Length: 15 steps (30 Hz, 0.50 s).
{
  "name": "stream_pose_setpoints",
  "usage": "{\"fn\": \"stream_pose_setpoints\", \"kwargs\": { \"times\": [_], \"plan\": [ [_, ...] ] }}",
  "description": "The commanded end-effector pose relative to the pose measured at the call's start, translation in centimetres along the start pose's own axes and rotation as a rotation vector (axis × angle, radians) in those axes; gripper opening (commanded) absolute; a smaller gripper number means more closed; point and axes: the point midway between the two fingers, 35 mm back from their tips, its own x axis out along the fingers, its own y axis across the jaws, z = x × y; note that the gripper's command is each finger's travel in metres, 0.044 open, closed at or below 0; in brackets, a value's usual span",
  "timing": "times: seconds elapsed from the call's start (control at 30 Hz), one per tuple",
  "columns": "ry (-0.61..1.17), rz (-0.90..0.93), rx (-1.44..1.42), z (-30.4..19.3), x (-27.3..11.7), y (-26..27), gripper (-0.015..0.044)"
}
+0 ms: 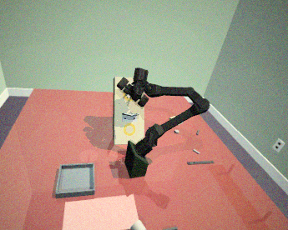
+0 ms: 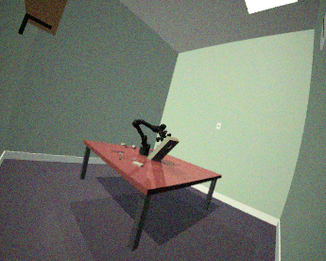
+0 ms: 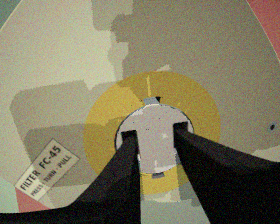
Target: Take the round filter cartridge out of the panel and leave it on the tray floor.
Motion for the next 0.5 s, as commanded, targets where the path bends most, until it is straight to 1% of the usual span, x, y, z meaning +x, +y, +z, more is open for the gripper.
{"fn": "stream_pose_setpoints", "kwargs": {
  "times": [0.0,0.47],
  "plan": [
    [0.004,0.001,-0.008,-0.18,0.39,0.00,0.0113],
    [0.004,0.001,-0.007,-0.18,0.97,0.00,0.0113]
  ]
}}
